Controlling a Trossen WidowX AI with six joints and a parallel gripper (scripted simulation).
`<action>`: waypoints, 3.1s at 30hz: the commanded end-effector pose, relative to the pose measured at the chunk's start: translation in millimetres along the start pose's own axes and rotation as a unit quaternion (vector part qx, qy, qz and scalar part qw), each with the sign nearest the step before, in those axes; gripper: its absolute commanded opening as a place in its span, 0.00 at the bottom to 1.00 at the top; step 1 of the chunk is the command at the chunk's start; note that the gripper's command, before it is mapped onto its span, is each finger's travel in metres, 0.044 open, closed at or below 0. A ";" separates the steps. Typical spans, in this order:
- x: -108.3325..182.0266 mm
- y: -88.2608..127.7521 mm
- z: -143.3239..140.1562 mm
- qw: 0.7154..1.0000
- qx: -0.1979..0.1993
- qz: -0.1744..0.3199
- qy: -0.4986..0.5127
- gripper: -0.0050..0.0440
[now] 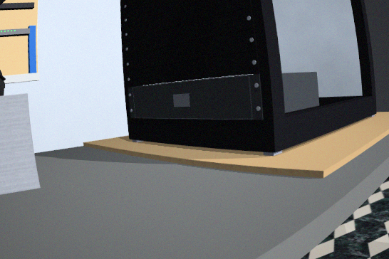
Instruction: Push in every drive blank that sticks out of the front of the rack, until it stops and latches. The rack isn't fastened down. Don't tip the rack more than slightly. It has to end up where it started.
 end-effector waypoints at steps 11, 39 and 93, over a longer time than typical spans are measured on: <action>2.8 -39.4 3.4 1.000 -0.002 0.000 0.005 0.00; 8.7 -41.1 4.7 1.000 -0.002 0.000 0.005 0.00; 10.7 -71.1 5.2 1.000 -0.002 0.000 0.005 0.00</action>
Point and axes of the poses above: the point midway between the two fingers, 35 mm back from their tips, its own y axis back along the fingers, its own z axis across the jaws, x = y × z, the point moved 1 cm from there along y, back along the fingers, and after that the axes turned 13 degrees about -y, right-handed, at the moved point
